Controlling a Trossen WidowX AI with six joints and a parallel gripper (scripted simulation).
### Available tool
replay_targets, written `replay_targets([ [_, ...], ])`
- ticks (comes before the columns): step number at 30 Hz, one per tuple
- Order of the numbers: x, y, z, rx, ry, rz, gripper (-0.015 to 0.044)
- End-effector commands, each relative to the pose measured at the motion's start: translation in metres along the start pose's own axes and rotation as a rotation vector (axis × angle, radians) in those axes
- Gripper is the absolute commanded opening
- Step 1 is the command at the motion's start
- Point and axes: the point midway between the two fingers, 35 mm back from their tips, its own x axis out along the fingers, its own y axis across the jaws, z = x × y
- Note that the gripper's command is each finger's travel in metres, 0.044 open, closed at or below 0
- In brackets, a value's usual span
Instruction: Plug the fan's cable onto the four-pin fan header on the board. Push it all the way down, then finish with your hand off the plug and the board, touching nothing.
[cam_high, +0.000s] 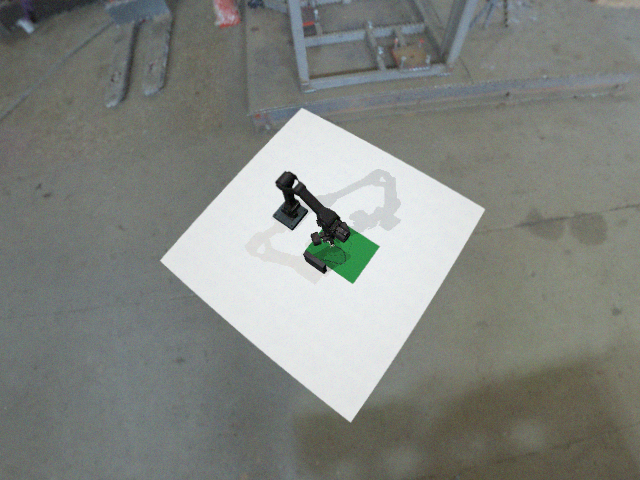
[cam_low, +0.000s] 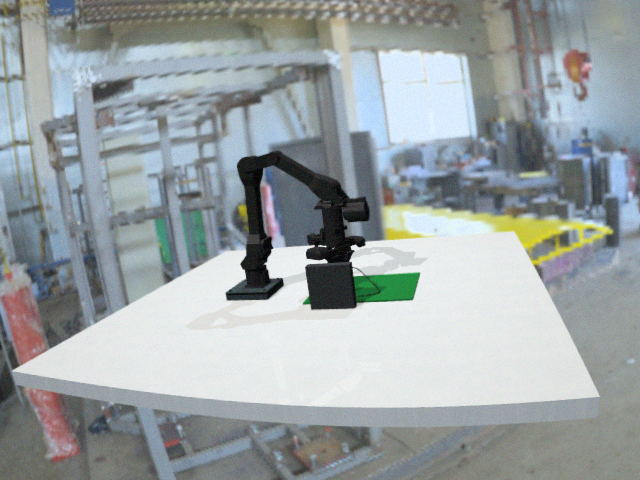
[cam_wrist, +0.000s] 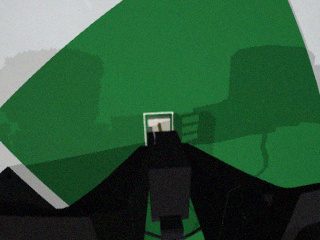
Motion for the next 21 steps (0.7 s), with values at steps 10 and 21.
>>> replay_targets([
  [10,0.0032,-0.0002,0.0008,0.006,-0.001,-0.004,0.0000],
  [21,0.0055,0.0001,0.0012,0.005,-0.001,-0.004,0.0000],
])
